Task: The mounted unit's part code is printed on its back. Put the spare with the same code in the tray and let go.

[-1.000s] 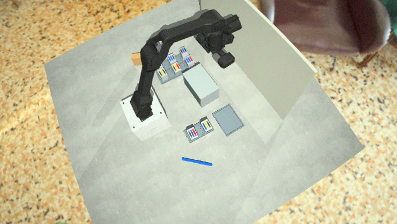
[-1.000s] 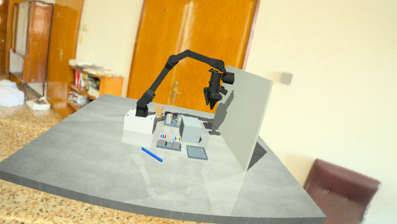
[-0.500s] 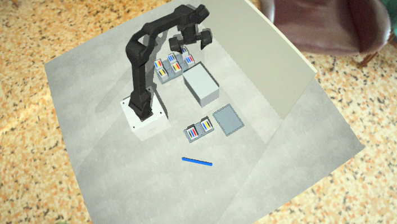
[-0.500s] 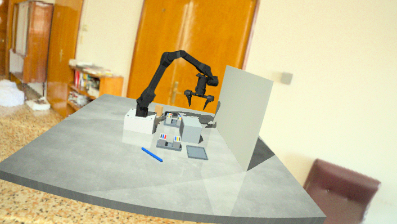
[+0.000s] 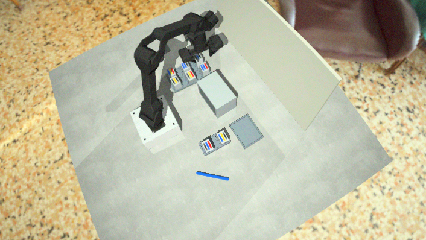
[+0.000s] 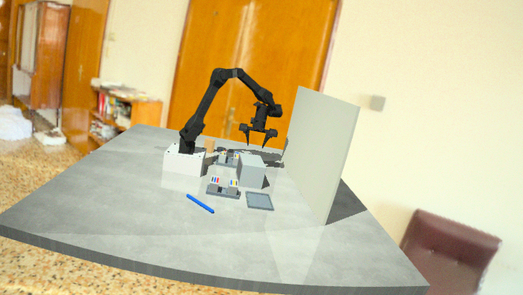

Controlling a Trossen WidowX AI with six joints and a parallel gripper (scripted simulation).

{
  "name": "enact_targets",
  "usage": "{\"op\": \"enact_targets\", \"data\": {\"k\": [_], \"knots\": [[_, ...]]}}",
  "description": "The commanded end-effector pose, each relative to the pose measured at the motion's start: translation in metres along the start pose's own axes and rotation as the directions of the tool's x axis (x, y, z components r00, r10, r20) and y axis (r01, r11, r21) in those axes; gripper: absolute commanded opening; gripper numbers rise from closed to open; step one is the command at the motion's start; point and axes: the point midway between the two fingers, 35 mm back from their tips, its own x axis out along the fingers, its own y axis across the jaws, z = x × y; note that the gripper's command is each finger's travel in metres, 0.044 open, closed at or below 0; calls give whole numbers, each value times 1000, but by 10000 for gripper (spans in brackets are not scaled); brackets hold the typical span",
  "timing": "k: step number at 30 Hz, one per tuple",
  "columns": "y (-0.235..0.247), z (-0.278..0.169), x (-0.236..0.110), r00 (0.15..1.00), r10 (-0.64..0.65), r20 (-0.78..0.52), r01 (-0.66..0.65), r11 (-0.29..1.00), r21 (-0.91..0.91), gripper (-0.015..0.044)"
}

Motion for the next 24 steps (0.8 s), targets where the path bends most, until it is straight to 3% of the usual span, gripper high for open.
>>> {"op": "enact_targets", "data": {"k": [1, 24], "knots": [[2, -1, 19, 1000, 16, -7, -16, 1000, -6, 300], [0, 1, 42, 1000, 16, -6, -16, 1000, -6, 300]]}}
